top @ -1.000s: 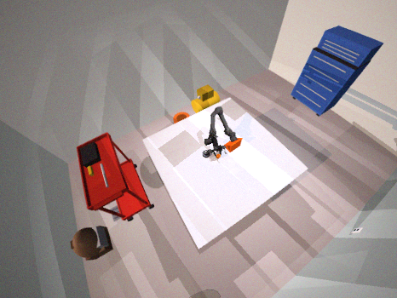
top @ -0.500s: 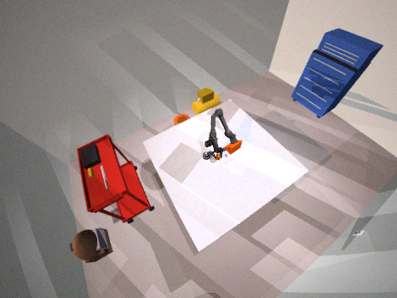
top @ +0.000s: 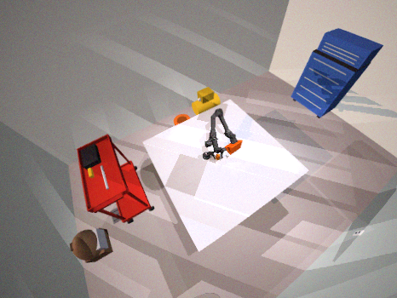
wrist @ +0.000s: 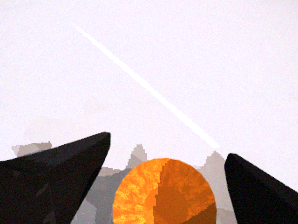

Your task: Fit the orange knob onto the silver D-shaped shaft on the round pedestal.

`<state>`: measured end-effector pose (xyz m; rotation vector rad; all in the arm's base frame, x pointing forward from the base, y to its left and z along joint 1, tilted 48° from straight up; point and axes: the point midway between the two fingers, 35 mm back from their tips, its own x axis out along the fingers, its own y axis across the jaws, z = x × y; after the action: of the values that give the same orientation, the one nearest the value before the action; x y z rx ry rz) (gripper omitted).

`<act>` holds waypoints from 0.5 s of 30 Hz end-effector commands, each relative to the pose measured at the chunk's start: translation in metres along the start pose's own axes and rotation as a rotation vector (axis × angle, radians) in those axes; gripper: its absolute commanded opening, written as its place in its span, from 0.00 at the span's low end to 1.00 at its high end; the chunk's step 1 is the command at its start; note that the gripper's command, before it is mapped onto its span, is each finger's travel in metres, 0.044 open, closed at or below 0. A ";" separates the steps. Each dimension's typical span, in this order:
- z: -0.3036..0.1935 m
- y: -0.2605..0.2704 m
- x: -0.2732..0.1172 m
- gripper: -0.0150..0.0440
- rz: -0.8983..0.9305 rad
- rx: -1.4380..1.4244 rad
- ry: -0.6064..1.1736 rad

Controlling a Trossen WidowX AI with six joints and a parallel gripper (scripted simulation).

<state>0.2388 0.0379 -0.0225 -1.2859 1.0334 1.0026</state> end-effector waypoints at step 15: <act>0.053 -0.002 -0.048 1.00 0.001 0.001 -0.003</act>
<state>0.2334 0.0637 -0.0027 -1.2778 1.0528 1.0148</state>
